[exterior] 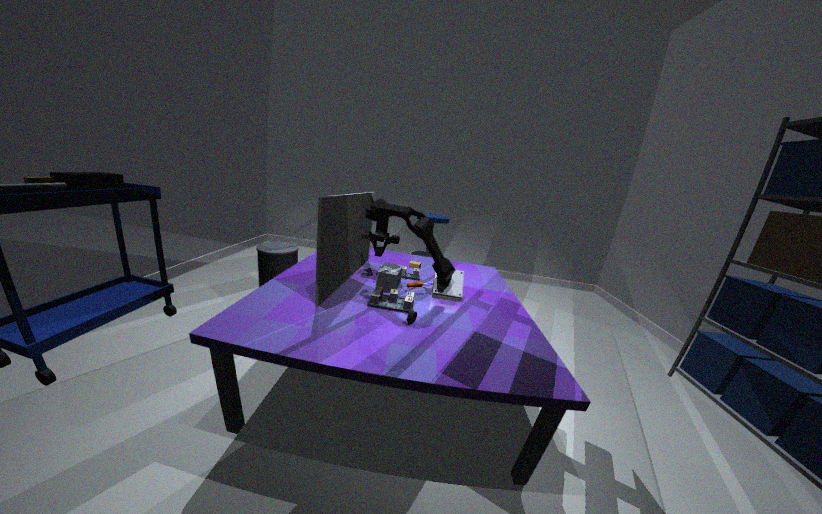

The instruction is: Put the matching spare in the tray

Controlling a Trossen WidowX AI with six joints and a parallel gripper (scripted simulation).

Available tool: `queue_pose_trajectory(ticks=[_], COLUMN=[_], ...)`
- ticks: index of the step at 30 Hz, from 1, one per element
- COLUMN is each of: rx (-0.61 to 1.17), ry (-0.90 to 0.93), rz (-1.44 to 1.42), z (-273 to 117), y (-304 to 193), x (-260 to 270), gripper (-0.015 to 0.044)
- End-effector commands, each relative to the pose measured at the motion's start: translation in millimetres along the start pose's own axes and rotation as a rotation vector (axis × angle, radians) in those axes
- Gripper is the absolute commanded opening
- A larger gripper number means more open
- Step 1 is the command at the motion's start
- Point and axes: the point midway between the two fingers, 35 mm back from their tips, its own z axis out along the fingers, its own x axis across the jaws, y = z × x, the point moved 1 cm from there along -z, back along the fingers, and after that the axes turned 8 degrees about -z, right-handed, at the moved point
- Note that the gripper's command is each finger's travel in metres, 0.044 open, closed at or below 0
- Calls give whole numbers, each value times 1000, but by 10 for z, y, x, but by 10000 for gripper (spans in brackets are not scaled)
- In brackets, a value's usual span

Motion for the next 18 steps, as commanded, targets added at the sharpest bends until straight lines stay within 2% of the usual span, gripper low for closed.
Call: queue_pose_trajectory(ticks=[1,18], rx=[6,-23], ry=[-1,4], rz=[-11,-32], z=[-5,148], y=[-296,-1350], x=[13,282], gripper=[0,0])
